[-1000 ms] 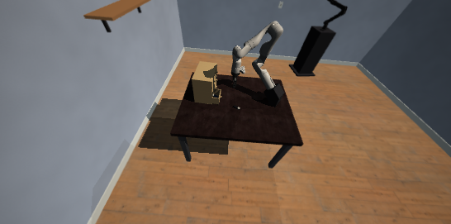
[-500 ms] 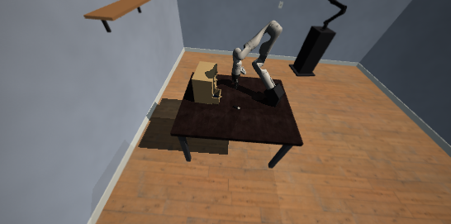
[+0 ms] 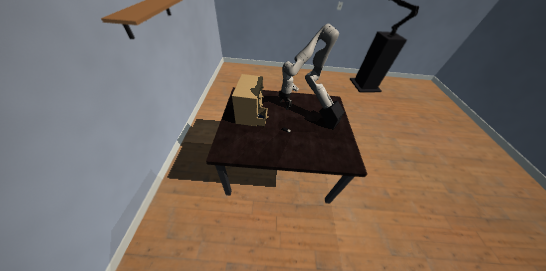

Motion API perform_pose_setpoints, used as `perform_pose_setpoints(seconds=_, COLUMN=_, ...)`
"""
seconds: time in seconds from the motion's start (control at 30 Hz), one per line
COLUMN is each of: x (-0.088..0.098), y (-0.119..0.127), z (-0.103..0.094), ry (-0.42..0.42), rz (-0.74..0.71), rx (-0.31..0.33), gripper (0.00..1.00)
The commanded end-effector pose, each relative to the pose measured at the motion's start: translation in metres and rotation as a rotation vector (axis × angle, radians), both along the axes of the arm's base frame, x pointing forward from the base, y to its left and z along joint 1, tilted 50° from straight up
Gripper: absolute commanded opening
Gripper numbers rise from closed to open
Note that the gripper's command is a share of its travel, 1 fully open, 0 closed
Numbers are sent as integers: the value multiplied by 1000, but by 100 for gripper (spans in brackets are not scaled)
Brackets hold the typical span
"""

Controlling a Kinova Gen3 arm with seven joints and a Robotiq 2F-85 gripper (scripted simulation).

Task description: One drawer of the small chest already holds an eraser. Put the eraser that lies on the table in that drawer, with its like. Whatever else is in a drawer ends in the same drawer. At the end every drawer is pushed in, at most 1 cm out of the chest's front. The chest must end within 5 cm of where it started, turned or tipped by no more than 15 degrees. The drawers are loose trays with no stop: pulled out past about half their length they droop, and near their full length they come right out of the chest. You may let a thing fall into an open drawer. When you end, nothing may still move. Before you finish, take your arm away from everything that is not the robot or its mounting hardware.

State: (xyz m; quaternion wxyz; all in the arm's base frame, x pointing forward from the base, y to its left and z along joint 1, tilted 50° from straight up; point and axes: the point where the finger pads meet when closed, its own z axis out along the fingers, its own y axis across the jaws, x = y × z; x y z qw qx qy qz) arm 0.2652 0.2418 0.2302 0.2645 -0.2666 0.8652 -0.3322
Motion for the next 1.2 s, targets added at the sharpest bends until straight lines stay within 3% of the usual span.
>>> perform_pose_setpoints(seconds=0.0, x=1, y=-2, z=-3, ry=18, rz=13, rx=-12, gripper=100)
perform_pose_setpoints(seconds=0.53, x=13, y=-9, z=-32, ry=199, rz=281, rx=-276, gripper=100)
perform_pose_setpoints(seconds=0.6, x=13, y=-9, z=-32, ry=199, rz=281, rx=-276, gripper=100)
perform_pose_setpoints(seconds=1.1, x=27, y=-16, z=-64, ry=400, rz=579, rx=-568, gripper=100)
perform_pose_setpoints(seconds=1.17, x=27, y=-16, z=-64, ry=400, rz=579, rx=-568, gripper=100)
